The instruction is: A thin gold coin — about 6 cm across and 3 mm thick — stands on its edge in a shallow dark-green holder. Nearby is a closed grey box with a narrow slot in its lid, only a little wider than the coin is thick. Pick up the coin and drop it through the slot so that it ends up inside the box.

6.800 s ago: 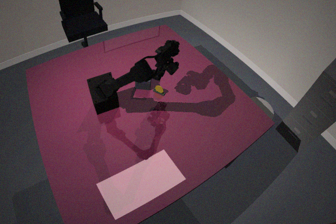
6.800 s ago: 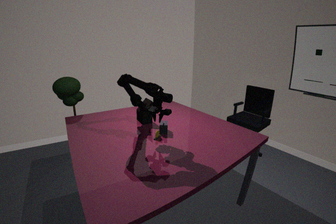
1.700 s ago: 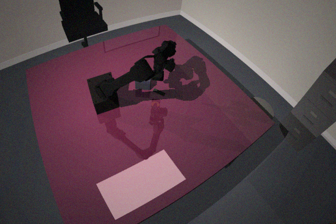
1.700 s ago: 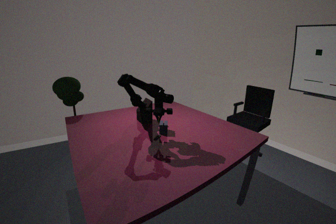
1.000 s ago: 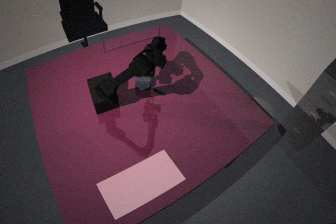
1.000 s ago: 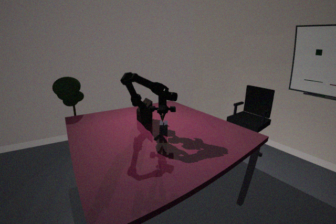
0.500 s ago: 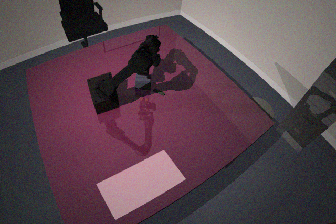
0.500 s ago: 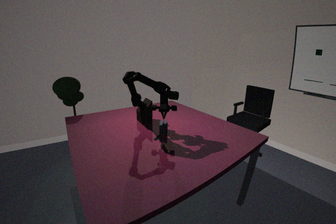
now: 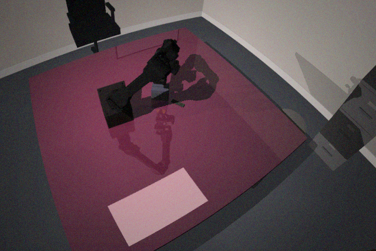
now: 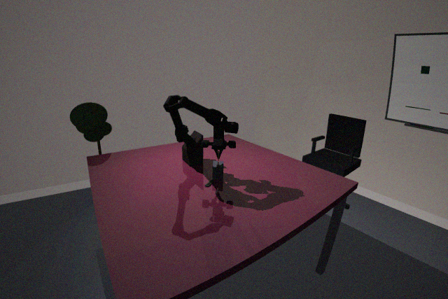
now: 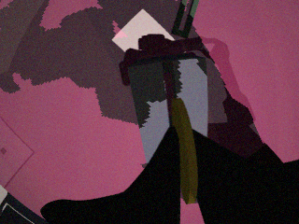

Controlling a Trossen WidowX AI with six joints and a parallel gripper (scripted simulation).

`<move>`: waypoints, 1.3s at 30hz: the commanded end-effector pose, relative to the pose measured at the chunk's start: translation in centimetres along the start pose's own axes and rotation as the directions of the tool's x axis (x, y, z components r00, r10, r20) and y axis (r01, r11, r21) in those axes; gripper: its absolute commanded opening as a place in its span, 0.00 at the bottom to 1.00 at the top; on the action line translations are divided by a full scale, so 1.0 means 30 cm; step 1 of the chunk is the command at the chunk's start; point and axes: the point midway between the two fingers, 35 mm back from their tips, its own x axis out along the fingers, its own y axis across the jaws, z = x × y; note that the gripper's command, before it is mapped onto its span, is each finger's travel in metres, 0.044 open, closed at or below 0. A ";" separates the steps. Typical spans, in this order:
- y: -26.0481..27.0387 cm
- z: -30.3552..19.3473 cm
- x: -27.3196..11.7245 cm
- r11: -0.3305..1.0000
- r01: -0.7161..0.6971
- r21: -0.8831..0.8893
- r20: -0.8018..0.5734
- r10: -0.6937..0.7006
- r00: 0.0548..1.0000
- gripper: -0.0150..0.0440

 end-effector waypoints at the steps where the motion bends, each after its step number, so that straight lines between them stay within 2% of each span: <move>1: -0.001 -0.011 0.010 1.000 0.001 -0.006 -0.001 -0.001 1.000 0.25; 39: -0.004 -0.019 0.026 1.000 0.000 -0.009 0.002 0.000 1.000 0.25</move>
